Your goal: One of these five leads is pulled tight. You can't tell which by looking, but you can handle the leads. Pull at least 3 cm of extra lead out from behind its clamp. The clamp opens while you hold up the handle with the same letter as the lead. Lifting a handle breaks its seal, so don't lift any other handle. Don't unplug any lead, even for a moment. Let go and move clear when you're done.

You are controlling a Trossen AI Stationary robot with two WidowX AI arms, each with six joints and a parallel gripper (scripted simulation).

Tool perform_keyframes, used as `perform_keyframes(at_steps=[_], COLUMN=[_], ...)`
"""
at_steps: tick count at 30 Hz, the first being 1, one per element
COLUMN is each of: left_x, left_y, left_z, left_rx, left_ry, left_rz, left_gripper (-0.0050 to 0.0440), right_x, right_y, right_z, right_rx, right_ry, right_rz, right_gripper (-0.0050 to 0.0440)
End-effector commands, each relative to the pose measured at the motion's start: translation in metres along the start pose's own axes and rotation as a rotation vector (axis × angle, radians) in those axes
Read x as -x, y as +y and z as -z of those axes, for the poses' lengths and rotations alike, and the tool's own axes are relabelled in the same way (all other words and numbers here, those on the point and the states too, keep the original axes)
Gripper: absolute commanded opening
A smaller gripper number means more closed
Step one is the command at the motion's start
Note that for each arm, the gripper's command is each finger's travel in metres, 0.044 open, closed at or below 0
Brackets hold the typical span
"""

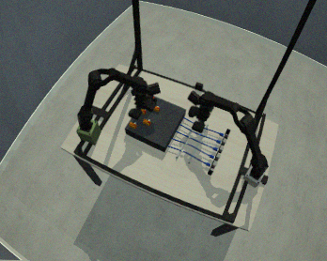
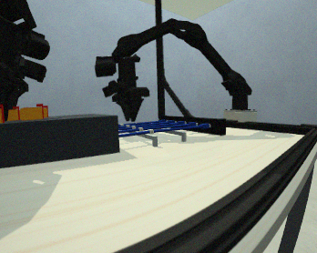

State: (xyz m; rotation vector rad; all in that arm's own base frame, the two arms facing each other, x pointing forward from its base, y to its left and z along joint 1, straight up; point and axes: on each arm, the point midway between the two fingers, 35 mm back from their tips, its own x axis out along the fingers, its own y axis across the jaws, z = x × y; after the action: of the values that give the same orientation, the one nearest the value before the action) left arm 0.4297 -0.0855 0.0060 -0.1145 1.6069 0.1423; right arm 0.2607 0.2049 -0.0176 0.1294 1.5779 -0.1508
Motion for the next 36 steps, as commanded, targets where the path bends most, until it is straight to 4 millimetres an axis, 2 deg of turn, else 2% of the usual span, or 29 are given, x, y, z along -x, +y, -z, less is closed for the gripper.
perform_keyframes(at_steps=[1, 17, 32, 34, 35, 36], left_x=[0.012, 0.012, 0.018, 0.018, -0.032, -0.032], left_y=[-0.001, -0.001, 0.099, 0.099, 0.098, 0.098], left_z=[-0.004, -0.004, -0.005, -0.005, -0.007, -0.007], left_rx=[0.0, 0.0, -0.006, -0.006, -0.006, -0.006], left_ry=[-0.029, -0.029, -0.038, -0.038, -0.038, -0.038], left_rz=[0.011, 0.011, 0.021, 0.021, 0.021, 0.021], left_gripper=[0.0209, 0.0209, 0.0209, 0.0209, 0.0209, 0.0209], right_x=[0.008, 0.008, 0.008, 0.008, 0.008, 0.008], right_y=[0.004, 0.004, 0.007, 0.007, 0.007, 0.007], right_z=[-0.004, -0.004, -0.003, -0.003, -0.004, -0.004], right_rx=[0.0, 0.0, 0.002, 0.002, 0.001, 0.001], right_ry=[-0.019, -0.019, -0.019, -0.019, -0.02, -0.02], right_rz=[-0.021, -0.021, -0.035, -0.035, -0.037, -0.037], right_gripper=[-0.005, -0.005, -0.005, -0.005, -0.005, -0.005])
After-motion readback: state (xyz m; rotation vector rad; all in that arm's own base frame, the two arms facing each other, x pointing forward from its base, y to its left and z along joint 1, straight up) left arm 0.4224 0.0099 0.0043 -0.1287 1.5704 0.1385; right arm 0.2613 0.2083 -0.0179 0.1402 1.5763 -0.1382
